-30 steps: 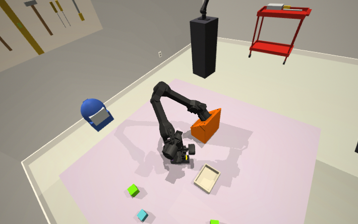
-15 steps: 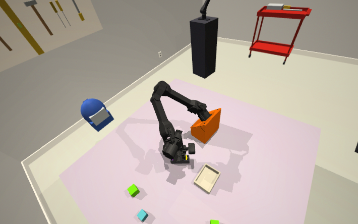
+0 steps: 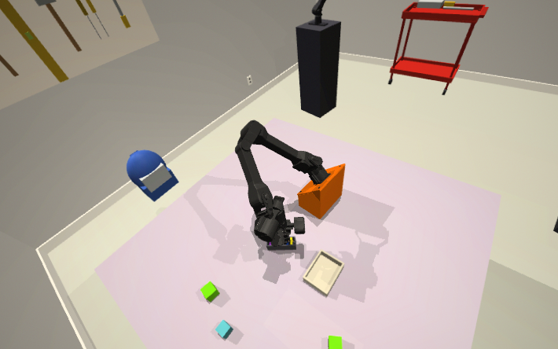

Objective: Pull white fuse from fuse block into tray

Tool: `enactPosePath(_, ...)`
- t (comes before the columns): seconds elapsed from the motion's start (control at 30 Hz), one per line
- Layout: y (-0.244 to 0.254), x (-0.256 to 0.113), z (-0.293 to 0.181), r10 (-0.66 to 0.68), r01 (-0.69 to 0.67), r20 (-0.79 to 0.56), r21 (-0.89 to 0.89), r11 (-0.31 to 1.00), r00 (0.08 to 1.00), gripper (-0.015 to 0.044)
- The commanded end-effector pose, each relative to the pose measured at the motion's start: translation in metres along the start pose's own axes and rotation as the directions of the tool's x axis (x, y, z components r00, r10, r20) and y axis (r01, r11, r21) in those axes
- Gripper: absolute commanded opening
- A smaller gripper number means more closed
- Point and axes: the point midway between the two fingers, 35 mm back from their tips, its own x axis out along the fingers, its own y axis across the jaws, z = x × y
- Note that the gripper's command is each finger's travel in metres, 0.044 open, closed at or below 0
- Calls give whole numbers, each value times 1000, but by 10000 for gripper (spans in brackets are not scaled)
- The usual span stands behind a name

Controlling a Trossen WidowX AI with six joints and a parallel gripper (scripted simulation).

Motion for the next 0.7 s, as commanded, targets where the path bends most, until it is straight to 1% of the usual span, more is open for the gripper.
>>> enactPosePath(0.0, -1, -7, 2, 1, -1, 7, 6, 1000, 1000, 0)
enactPosePath(0.27, 0, -20, 2, 1, -1, 7, 6, 1000, 1000, 0)
enactPosePath(0.43, 0, -21, 2, 2, -2, 8, 6, 1000, 1000, 0)
enactPosePath(0.67, 20, -25, 30, 9, -9, 18, 4, 1000, 1000, 0)
